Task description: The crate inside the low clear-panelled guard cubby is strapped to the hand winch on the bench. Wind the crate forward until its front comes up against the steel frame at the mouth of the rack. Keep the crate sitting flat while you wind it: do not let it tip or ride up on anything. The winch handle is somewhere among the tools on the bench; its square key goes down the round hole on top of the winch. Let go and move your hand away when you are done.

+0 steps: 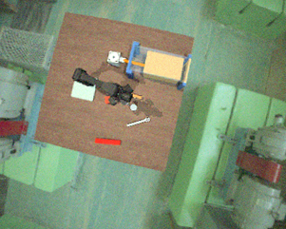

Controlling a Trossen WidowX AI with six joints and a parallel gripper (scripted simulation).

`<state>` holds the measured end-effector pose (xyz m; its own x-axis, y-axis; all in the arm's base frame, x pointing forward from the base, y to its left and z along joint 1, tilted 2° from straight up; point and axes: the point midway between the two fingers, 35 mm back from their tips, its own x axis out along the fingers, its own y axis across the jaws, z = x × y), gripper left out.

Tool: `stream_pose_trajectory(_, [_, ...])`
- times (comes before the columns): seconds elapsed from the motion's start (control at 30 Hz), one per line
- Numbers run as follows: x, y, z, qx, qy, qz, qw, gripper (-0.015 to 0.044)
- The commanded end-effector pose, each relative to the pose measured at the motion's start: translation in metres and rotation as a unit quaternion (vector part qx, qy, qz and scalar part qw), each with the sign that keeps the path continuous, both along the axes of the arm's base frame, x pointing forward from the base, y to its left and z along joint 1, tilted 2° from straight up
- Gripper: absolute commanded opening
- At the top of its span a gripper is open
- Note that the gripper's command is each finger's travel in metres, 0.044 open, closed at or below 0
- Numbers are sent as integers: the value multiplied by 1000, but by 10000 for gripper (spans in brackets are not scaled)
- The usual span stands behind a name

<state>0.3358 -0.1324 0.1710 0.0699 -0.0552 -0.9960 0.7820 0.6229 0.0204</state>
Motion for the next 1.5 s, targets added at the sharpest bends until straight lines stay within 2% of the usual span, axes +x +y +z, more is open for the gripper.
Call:
stream_pose_trajectory(0.0, [4,19,4,-2,-7,89,996,0])
stream_pose_trajectory(0.3, [11,68,8,-5,-14,303,953,0])
stream_pose_trajectory(0.63, [12,114,12,-8,-16,515,857,0])
stream_pose_trajectory(0.8, [8,142,15,-9,-25,584,811,0])
stream_pose_trajectory(1.13, [-5,195,16,-3,-28,753,658,0])
stream_pose_trajectory(1.3, [-10,205,15,14,-35,755,655,0])
stream_pose_trajectory(1.47, [-17,220,14,14,-31,816,577,0])
